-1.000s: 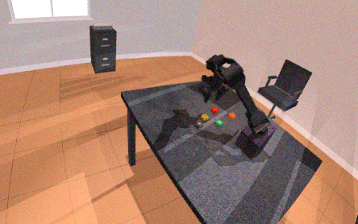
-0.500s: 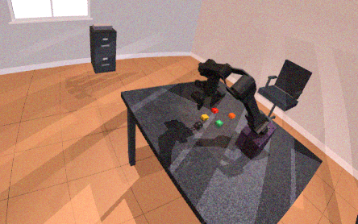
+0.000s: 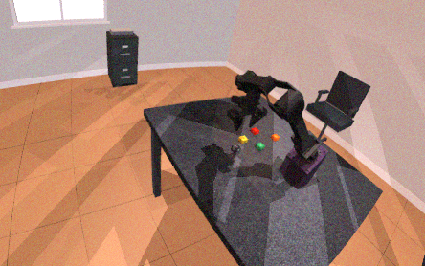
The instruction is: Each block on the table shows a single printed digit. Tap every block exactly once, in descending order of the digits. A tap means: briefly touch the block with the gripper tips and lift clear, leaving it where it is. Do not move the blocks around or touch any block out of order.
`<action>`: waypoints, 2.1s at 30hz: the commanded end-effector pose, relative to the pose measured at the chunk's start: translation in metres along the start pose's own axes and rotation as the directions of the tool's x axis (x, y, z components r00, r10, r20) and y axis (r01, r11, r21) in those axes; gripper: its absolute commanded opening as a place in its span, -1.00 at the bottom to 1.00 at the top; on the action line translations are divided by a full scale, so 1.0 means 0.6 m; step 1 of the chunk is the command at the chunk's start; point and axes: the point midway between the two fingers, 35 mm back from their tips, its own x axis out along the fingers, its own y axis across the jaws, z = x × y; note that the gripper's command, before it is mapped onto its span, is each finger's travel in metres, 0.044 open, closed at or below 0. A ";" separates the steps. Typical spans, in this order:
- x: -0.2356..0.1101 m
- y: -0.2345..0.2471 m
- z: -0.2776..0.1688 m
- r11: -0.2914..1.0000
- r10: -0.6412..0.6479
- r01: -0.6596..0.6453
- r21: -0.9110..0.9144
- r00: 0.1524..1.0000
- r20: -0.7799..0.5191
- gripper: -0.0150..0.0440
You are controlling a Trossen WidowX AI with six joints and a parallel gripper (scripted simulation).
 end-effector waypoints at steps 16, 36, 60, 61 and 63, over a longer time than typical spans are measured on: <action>-0.003 -0.321 0.148 1.000 -0.008 0.008 0.001 1.000 0.003 0.86; -0.002 -0.337 0.149 1.000 -0.006 0.006 0.000 1.000 0.003 0.86; 0.135 -0.136 0.073 1.000 0.004 -0.004 0.003 1.000 0.000 0.06; 0.135 -0.136 0.073 1.000 0.004 -0.004 0.003 1.000 0.000 -0.03; 0.135 -0.136 0.073 1.000 0.004 -0.004 0.003 1.000 0.000 -0.20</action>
